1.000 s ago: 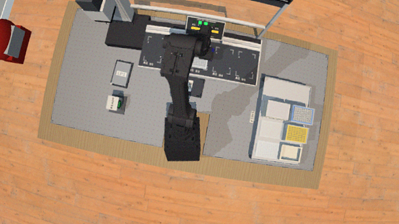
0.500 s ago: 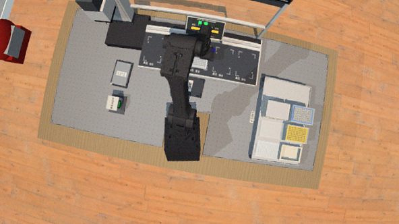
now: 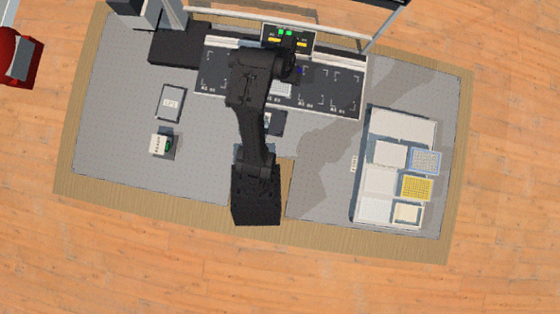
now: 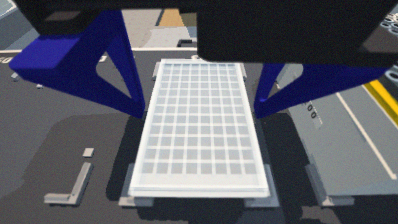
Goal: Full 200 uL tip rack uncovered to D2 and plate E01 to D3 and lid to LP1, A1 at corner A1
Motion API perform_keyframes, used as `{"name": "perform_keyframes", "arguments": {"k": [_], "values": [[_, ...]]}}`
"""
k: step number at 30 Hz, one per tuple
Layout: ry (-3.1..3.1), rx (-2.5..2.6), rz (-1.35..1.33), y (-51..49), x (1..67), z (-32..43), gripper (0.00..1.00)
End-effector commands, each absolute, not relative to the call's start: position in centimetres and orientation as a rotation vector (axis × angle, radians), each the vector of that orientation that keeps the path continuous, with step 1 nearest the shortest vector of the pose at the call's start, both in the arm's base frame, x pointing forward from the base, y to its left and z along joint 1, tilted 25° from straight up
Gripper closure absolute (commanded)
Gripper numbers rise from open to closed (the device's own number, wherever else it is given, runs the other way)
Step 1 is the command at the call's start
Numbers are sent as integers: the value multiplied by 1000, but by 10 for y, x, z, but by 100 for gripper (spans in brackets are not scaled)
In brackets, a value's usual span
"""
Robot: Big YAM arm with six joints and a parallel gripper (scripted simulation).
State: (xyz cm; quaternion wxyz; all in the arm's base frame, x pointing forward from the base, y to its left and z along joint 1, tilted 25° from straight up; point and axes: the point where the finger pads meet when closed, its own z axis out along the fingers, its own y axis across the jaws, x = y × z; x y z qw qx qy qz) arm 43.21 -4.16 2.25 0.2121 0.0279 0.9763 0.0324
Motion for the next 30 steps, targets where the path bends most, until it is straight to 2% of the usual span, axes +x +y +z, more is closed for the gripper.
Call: {"name": "perform_keyframes", "arguments": {"k": [1,30], "values": [[2683,78,84,-43,441,32,0],[2689,84,79,-48,426,49,0]]}}
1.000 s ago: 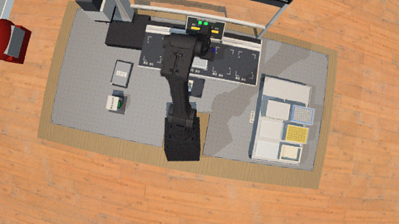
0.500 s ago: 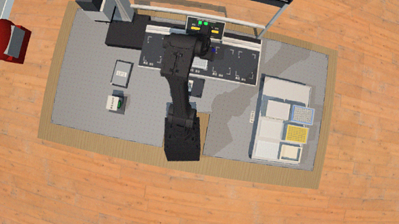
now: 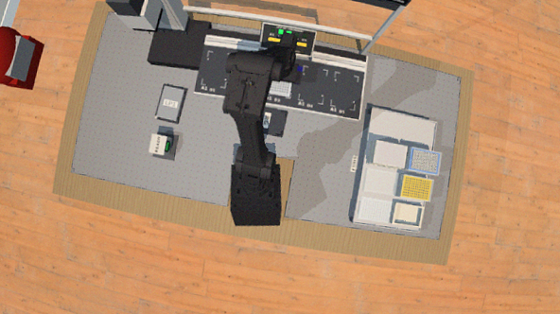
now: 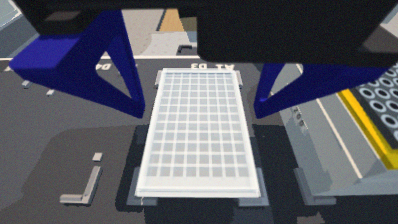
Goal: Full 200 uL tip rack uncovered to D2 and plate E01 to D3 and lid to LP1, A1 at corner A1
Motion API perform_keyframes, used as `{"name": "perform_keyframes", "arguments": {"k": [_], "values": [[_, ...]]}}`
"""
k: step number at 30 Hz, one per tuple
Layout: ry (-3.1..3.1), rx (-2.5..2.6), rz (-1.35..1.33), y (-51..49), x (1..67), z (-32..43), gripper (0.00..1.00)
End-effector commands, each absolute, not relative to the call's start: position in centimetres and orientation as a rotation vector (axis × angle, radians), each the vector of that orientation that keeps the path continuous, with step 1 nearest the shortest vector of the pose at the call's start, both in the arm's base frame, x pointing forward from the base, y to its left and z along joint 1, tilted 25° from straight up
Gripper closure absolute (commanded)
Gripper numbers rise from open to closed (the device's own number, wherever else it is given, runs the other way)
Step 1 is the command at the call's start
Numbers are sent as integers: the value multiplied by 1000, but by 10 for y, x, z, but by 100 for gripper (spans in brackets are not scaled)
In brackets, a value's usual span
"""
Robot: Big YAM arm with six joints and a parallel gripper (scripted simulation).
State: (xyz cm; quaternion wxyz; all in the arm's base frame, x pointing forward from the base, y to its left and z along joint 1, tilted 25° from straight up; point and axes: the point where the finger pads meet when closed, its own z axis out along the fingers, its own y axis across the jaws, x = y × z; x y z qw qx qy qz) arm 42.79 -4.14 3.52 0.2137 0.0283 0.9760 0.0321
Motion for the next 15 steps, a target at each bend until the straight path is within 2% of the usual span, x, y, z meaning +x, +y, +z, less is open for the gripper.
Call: {"name": "perform_keyframes", "arguments": {"k": [1,15], "values": [[2689,84,79,-48,426,49,0],[2680,75,80,-48,421,72,0]]}}
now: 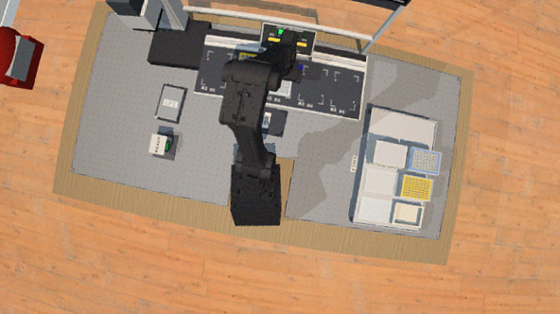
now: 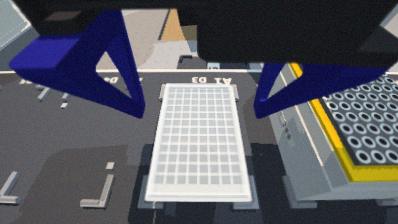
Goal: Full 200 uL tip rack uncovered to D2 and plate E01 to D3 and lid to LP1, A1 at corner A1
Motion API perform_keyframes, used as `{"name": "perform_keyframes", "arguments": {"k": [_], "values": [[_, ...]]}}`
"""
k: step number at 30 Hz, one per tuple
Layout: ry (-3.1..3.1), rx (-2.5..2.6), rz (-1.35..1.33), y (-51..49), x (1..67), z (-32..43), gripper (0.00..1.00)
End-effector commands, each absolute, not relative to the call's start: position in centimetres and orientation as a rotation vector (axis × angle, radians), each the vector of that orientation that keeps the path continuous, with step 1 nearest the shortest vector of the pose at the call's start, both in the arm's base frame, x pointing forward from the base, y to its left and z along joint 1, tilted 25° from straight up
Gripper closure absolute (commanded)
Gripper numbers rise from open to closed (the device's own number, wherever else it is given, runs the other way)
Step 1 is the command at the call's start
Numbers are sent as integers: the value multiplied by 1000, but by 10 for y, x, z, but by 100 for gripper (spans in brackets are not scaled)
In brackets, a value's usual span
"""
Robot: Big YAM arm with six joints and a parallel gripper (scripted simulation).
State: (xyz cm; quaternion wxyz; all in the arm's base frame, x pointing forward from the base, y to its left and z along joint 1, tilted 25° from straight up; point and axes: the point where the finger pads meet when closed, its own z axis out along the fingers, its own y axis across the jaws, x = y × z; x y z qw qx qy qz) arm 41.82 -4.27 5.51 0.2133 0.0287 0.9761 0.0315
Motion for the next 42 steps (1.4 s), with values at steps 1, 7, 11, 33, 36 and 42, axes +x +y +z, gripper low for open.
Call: {"name": "perform_keyframes", "arguments": {"k": [1,7,11,33,36,42], "values": [[2678,77,78,-49,421,75,0],[2669,67,79,-47,422,85,0],[2657,75,75,-51,424,96,0],[2649,68,73,-51,411,130,0],[2649,75,71,-53,409,135,0],[2648,66,73,-51,406,141,0]]}}
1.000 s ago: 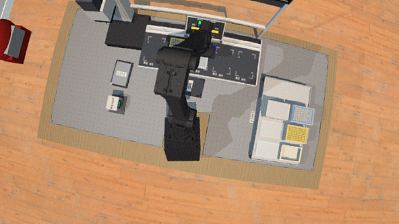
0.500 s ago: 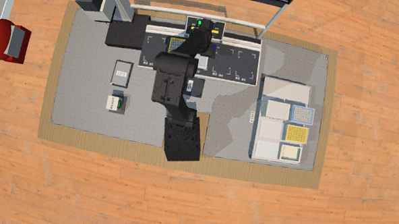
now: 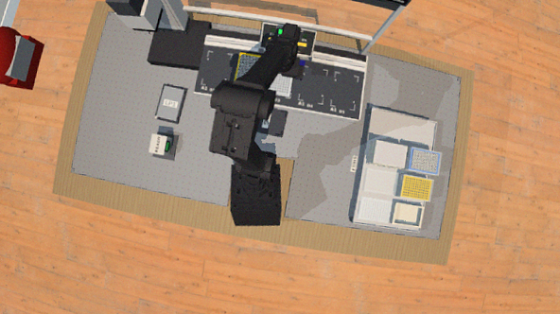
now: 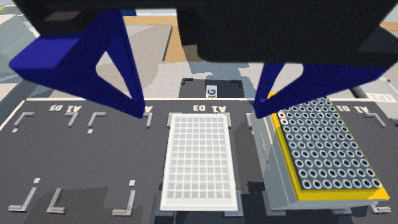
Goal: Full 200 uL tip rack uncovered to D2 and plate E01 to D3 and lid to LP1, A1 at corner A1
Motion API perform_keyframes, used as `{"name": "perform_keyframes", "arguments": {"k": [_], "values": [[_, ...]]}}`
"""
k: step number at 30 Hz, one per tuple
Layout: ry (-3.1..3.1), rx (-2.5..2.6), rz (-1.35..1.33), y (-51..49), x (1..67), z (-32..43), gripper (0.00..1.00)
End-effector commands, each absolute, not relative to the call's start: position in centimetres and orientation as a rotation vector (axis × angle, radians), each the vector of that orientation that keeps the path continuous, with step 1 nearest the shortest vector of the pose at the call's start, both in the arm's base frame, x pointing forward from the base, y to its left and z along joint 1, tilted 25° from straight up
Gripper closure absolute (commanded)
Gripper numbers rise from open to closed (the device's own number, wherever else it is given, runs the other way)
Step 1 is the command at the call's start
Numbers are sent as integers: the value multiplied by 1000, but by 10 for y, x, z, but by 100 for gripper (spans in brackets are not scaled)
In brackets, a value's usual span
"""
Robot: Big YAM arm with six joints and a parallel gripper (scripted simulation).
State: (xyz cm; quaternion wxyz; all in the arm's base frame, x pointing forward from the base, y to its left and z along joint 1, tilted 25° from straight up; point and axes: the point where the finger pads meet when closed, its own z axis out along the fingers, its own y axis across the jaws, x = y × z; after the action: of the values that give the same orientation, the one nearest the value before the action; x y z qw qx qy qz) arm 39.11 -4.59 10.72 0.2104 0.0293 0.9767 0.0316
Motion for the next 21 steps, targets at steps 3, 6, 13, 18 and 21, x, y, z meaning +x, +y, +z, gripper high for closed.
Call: {"name": "perform_keyframes", "arguments": {"k": [3,6,13,18,21], "values": [[2647,73,71,-54,404,146,0],[2647,68,72,-52,402,151,0],[2646,74,70,-54,398,159,0],[2645,69,70,-54,394,167,0],[2644,73,70,-55,392,172,0]]}}
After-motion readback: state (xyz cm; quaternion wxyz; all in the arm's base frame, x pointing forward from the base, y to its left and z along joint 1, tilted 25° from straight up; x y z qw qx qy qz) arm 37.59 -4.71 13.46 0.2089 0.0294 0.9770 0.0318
